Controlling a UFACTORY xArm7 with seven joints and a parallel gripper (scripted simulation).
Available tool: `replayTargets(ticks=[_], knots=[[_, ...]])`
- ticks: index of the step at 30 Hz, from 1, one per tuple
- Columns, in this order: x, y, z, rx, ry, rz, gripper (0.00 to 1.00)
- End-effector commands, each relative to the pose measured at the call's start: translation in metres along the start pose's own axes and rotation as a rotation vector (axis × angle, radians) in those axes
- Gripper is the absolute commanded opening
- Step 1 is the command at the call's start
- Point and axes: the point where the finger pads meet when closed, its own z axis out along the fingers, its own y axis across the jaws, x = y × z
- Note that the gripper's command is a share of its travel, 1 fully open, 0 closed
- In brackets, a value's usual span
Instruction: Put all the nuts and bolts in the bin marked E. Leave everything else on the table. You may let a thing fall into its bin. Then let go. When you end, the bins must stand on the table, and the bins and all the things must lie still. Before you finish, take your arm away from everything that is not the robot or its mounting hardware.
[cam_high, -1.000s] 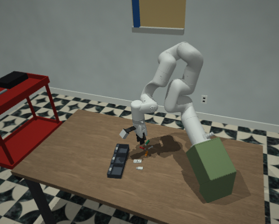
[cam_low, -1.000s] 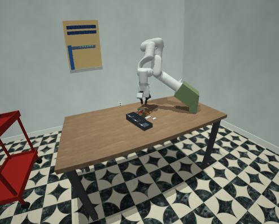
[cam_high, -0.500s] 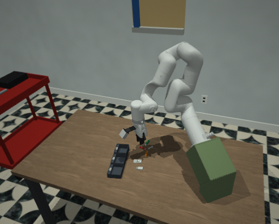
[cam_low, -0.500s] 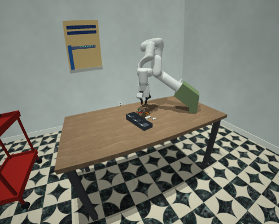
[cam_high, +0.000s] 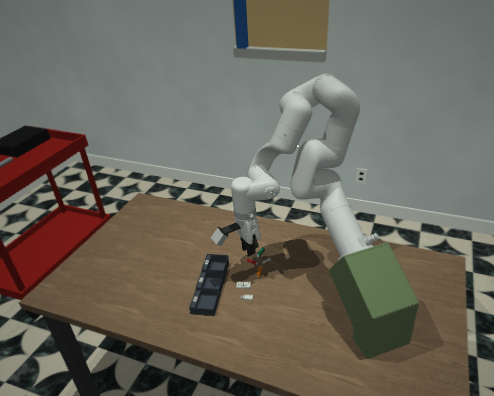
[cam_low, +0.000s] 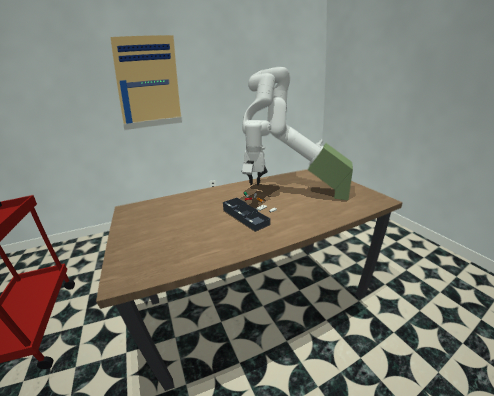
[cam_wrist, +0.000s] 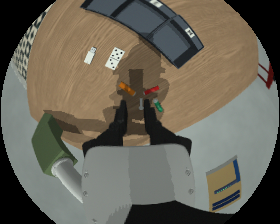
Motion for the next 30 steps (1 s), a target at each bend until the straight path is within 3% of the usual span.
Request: replayTargets(ticks=[1, 6, 30], knots=[[-0.023, 0.011, 0.009, -0.006, 0.003, -0.001, 0.29], [-0.043, 0.016, 0.017, -0.006, 0.006, -0.002, 0.29], [-0.043, 0.016, 0.017, -0.006, 0.006, -0.002, 0.29]])
